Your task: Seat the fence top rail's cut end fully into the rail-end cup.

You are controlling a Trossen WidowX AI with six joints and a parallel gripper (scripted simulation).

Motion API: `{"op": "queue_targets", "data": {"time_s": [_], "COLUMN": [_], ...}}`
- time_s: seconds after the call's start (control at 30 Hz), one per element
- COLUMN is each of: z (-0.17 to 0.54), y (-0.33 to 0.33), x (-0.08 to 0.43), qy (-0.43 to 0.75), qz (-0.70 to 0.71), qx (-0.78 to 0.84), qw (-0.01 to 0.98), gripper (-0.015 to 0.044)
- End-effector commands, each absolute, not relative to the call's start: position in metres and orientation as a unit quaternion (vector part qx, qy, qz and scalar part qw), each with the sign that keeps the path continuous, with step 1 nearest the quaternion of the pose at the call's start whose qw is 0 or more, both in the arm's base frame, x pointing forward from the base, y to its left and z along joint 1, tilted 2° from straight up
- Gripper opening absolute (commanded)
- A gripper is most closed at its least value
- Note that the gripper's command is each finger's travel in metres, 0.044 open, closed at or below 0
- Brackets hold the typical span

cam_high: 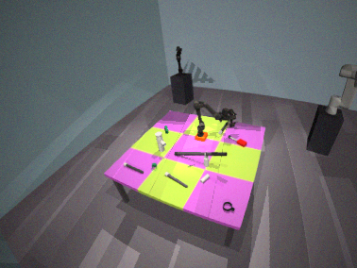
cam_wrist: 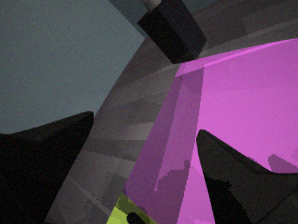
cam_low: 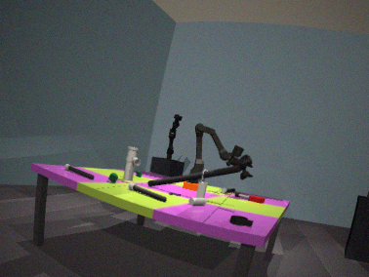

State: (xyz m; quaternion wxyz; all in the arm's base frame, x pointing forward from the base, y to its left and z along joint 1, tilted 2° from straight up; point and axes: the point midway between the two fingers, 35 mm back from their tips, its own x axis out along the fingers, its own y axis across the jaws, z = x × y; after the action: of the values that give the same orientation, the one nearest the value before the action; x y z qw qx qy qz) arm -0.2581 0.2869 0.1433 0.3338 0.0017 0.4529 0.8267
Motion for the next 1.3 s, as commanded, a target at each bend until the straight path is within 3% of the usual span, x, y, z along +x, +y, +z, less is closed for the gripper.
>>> {"op": "queue_targets", "data": {"time_s": [0.0,0.27,0.67,0.93,1.27], "z": [0.143,0.147,0.173,0.191,0.209], "y": [0.288,0.342,0.391,0.353,0.25], "x": [-0.257,-0.184,0.016,0.155,0.271], "qy": [0.452,0.421,0.378,0.353,0.371], "qz": [0.826,0.784,0.634,0.5,0.327], "qx": [0.002,0.005,0.038,0.011,-0.004], "qw": [0.336,0.456,0.674,0.791,0.869], "gripper": [0.0426,0.044,0.044,0.044,0.044]}}
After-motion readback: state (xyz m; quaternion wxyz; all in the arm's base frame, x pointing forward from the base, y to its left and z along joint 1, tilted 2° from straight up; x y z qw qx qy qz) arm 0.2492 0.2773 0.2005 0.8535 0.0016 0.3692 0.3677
